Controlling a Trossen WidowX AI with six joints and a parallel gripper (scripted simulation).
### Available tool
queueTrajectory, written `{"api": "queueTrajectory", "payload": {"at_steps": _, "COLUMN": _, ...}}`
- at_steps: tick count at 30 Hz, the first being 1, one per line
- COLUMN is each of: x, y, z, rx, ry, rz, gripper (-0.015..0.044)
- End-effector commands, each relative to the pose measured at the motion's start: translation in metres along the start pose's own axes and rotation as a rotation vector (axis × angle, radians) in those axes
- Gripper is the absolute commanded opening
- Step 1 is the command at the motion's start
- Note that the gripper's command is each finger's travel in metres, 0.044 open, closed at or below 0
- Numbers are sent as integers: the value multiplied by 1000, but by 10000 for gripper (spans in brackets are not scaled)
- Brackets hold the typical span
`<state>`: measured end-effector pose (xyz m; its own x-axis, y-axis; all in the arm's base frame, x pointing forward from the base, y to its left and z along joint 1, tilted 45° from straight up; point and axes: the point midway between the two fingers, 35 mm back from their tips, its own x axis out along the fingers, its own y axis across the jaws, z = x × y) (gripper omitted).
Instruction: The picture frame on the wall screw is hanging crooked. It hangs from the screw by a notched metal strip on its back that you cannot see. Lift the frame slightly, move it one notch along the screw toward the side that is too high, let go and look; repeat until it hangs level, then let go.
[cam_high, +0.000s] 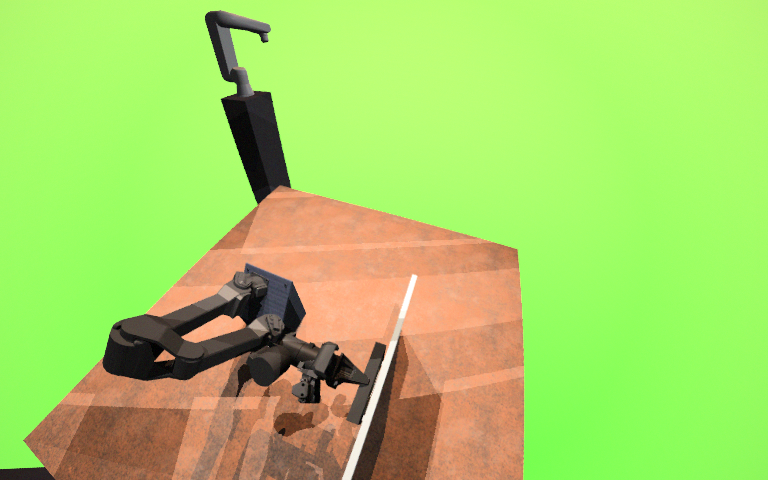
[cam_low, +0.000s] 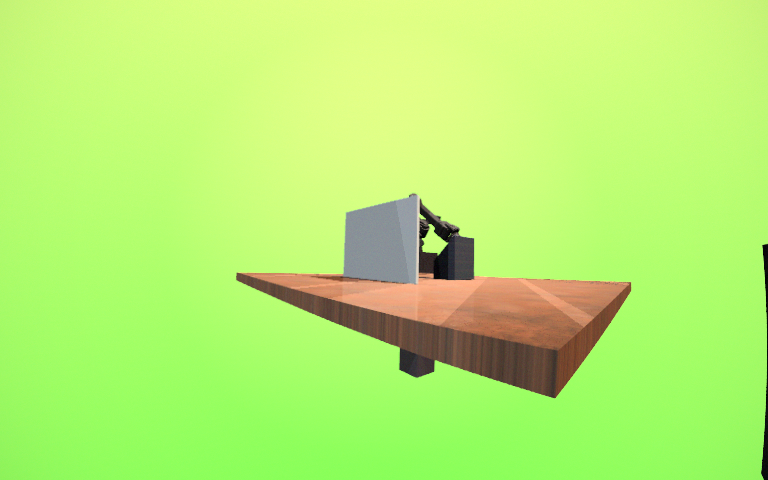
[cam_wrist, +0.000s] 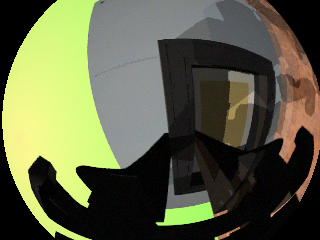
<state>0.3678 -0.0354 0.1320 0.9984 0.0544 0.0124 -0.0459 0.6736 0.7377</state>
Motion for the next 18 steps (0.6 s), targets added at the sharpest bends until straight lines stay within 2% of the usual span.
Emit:
{"api": "queueTrajectory", "payload": {"at_steps": 1, "x": 0, "y": 0, "z": 0, "rx": -17, "ry": -2, "rz": -1, "gripper": 0}}
{"api": "queueTrajectory", "payload": {"at_steps": 7, "x": 0, "y": 0, "z": 0, "rx": -70, "ry": -2, "rz": 0, "gripper": 0}}
{"api": "queueTrajectory", "payload": {"at_steps": 17, "x": 0, "y": 0, "z": 0, "rx": -50, "ry": 0, "rz": 0, "gripper": 260}}
{"api": "queueTrajectory", "payload": {"at_steps": 18, "x": 0, "y": 0, "z": 0, "rx": -50, "ry": 0, "rz": 0, "gripper": 260}}
